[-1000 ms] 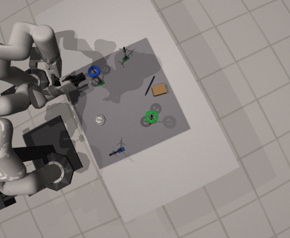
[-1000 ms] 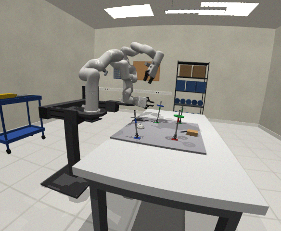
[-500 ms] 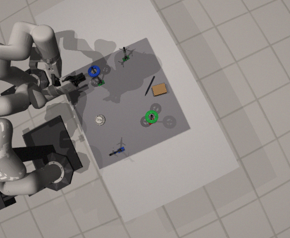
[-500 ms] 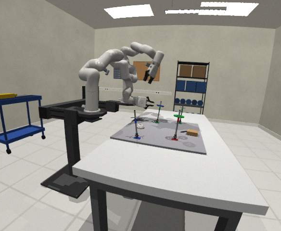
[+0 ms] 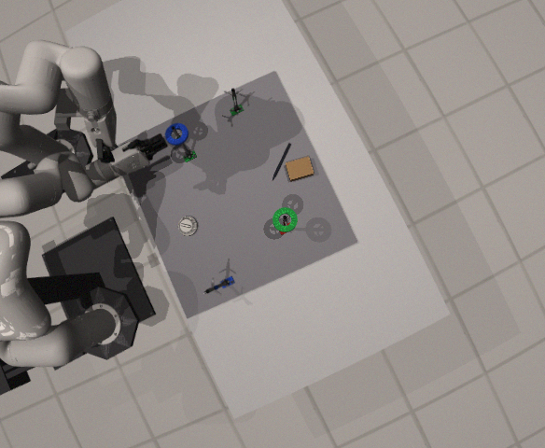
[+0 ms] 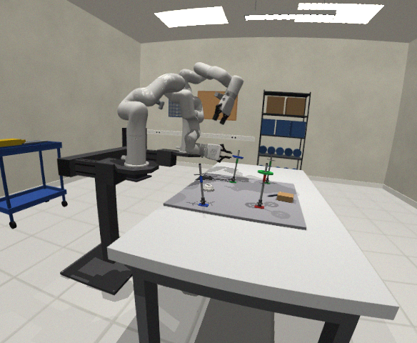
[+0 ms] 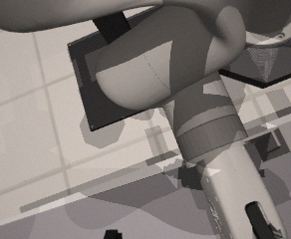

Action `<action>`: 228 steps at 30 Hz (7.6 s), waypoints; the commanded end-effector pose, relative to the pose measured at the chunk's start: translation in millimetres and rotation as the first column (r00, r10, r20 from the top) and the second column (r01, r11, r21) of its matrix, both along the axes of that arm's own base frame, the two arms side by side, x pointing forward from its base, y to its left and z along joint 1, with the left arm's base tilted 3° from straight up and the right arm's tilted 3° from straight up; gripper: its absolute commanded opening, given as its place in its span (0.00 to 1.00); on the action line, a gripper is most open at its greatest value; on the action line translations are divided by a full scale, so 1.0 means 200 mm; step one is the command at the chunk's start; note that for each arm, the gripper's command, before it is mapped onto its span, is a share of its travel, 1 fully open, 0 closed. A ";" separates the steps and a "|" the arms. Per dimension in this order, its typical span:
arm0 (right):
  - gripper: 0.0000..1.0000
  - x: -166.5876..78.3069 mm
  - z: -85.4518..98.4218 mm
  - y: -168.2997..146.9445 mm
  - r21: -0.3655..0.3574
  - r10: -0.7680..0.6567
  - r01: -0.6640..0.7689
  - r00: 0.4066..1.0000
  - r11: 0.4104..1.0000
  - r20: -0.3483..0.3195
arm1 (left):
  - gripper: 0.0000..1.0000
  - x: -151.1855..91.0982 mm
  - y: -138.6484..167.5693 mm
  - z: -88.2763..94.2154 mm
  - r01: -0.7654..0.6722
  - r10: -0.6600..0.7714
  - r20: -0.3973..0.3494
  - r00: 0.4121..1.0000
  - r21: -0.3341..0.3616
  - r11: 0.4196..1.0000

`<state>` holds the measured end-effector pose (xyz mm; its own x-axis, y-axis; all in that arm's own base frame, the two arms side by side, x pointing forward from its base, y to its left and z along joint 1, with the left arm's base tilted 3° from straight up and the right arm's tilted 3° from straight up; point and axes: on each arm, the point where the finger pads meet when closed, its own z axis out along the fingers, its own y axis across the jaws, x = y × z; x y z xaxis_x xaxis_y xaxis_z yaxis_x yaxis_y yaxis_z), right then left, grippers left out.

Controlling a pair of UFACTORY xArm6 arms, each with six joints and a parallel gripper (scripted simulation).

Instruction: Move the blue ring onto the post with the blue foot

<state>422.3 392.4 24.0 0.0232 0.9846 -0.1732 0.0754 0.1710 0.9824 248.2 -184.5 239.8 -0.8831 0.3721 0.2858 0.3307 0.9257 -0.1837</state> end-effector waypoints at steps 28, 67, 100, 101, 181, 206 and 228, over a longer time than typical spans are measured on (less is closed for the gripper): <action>0.01 0.15 -0.01 0.00 0.002 0.000 0.000 1.000 1.000 0.002 | 1.00 0.00 0.00 0.00 0.000 0.000 0.002 1.000 -0.001 1.000; 0.00 0.16 0.19 0.03 0.002 0.007 -0.007 1.000 1.000 0.000 | 1.00 0.00 0.00 0.00 0.000 0.000 0.002 1.000 -0.001 1.000; 0.00 0.17 0.34 -0.04 0.021 -0.035 0.035 0.999 0.999 -0.003 | 1.00 0.00 0.00 0.00 0.000 0.000 0.002 1.000 -0.001 1.000; 0.00 0.18 0.34 -0.07 0.026 -0.049 0.049 0.999 0.998 -0.003 | 1.00 0.00 0.00 0.00 0.000 0.000 0.002 1.000 -0.001 1.000; 0.00 -0.49 0.40 -2.16 0.291 -0.873 0.824 0.447 0.486 0.194 | 1.00 0.00 0.00 0.00 0.000 0.000 0.002 1.000 -0.001 1.000; 0.00 -0.45 0.33 -2.13 0.285 -0.867 0.819 0.462 0.498 0.188 | 1.00 0.00 0.00 0.00 0.000 0.000 0.002 1.000 -0.001 1.000; 0.00 -0.44 0.25 -2.14 0.285 -0.867 0.819 0.462 0.498 0.188 | 1.00 0.00 0.00 0.00 0.000 0.000 0.002 1.000 -0.001 1.000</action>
<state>333.5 -35.2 75.4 0.8763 0.4665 0.1205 -0.1584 0.0428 0.9864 248.2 -184.5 239.8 -0.8831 0.3721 0.2858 0.3307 0.9257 -0.1837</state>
